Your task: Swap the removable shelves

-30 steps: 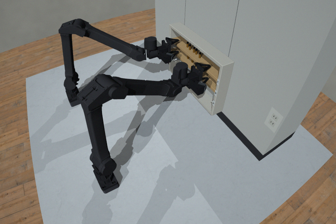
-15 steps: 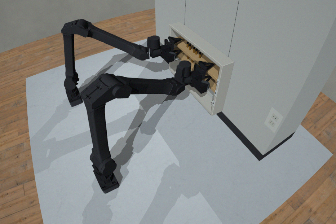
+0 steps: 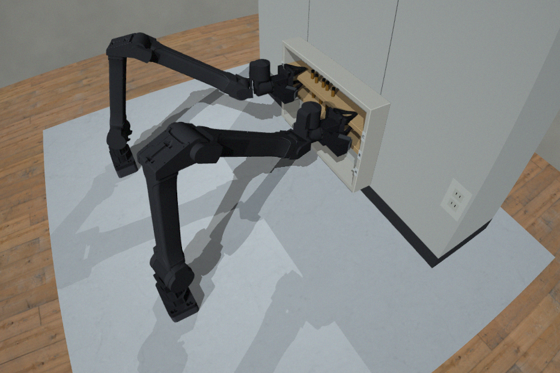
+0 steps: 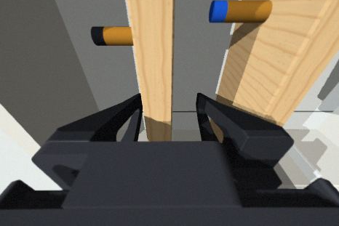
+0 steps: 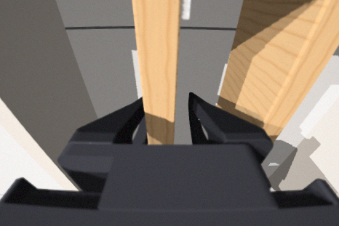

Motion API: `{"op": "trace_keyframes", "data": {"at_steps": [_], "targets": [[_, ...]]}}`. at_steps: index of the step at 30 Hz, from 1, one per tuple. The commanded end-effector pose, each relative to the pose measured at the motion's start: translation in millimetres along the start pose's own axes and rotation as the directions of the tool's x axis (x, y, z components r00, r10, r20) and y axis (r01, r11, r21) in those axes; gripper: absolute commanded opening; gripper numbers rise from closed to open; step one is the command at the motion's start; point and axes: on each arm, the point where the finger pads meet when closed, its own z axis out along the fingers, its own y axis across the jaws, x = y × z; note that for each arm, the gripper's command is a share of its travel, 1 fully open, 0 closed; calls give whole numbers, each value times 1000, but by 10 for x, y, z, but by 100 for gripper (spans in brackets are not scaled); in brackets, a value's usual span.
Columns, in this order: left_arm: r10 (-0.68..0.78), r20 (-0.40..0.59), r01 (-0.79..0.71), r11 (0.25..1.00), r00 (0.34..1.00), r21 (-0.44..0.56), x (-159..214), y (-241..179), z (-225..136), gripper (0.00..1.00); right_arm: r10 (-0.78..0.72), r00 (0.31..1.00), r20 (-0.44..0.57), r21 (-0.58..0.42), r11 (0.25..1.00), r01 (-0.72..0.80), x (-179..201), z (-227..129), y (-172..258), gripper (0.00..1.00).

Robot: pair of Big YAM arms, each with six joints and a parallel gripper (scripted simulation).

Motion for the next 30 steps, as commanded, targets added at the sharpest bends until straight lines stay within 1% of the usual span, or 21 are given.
{"op": "trace_keyframes", "data": {"at_steps": [1,2,3,4,6,8,9,10,11,12,14,15,16,25,30], "targets": [[-4,8,4,999,1000,-32,-70,209,48,27,28,1000,6,-66,997,-27,-31,6,434,21],[-4,3,4,1000,1000,-31,-36,205,54,24,22,1000,5,-44,999,-21,-16,43,283,18],[-3,3,4,1000,1000,-30,-34,203,50,21,21,1000,5,-44,999,-21,-15,39,280,15],[-3,3,3,1000,1000,-30,-32,202,46,21,21,1000,5,-44,999,-21,-14,36,283,12],[-3,3,3,1000,1000,-28,-28,203,36,15,21,1000,5,-44,999,-21,-12,28,292,7],[-3,3,3,1000,1000,-28,-28,203,36,15,21,1000,5,-44,999,-21,-12,28,292,7],[-2,3,2,1000,1000,-28,-26,204,28,15,21,1000,5,-44,999,-21,-11,21,296,4],[-2,3,2,1000,1000,-27,-24,200,24,12,21,1000,5,-44,999,-21,-10,19,296,0],[-2,3,2,1000,1000,-26,-22,196,21,1,21,1000,5,-44,999,-21,-9,16,296,0],[-2,3,2,1000,1000,-26,-20,200,12,0,21,1000,5,-44,999,-21,-9,7,300,11],[-2,3,2,1000,1000,-26,-17,208,-12,0,21,1000,5,-44,999,-21,-9,-11,309,12],[-2,3,2,1000,1000,-26,-15,208,-15,11,21,1000,5,-44,999,-21,-9,-11,309,12],[-2,3,2,1000,1000,-27,-16,217,-27,12,21,1000,5,-44,999,-21,-8,-23,317,12],[-3,3,3,1000,1000,-30,-18,265,-174,12,22,1000,5,-48,999,-22,-7,-171,364,12],[-5,5,5,999,1000,-32,-23,288,-315,12,23,1000,6,-50,998,-23,-8,-317,385,12]]}}
